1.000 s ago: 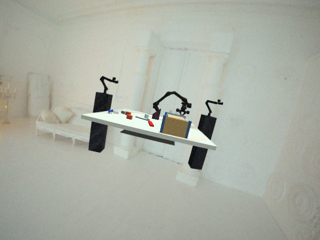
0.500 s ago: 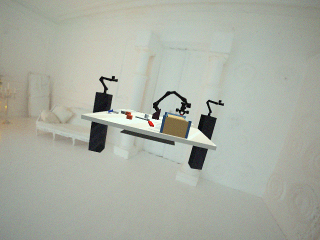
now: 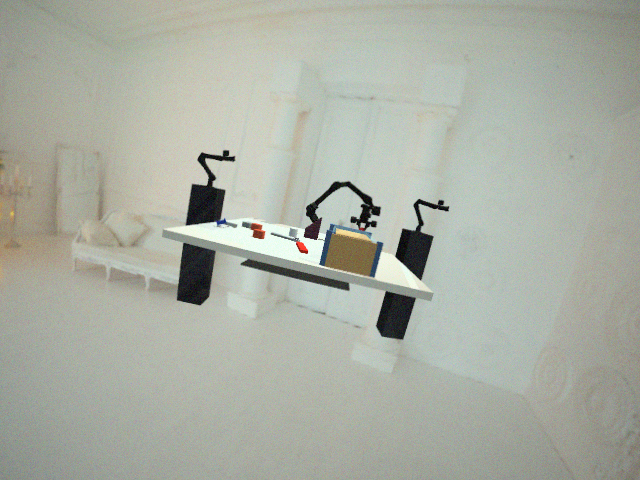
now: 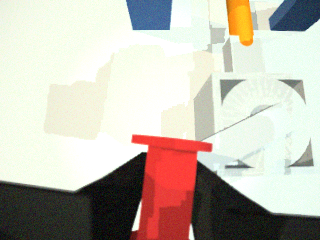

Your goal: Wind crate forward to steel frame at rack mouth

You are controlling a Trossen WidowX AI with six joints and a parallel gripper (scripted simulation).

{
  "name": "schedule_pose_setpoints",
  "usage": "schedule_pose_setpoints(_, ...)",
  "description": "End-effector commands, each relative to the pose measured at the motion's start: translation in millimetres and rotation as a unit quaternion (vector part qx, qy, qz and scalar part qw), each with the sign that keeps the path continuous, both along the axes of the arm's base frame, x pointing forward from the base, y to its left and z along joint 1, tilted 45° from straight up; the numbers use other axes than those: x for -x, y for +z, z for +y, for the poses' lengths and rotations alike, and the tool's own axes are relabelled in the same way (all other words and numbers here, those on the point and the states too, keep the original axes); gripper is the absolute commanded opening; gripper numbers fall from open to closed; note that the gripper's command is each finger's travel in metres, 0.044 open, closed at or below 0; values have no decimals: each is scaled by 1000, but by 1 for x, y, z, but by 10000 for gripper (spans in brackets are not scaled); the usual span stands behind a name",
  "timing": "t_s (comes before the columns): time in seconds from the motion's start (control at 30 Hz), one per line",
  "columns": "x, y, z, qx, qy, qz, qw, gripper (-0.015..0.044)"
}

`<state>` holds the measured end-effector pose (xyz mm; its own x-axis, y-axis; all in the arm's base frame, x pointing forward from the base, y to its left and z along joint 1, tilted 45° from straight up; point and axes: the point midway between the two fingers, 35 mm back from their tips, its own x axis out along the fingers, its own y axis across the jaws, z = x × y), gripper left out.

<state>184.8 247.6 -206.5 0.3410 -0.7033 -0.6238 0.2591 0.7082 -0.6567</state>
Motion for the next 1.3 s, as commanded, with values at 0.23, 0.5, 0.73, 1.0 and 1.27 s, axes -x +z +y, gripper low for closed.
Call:
schedule_pose_setpoints(0.23,24,6,-8,8,-2,12,1000,0)
schedule_pose_setpoints(0.5,33,10,-12,8,-2,13,1000,0)
schedule_pose_setpoints(0.73,39,15,-16,8,-2,13,1000,0)
schedule_pose_setpoints(1.0,47,20,-21,8,-2,13,1000,0)
schedule_pose_setpoints(1.27,53,26,-27,9,-2,14,1000,0)
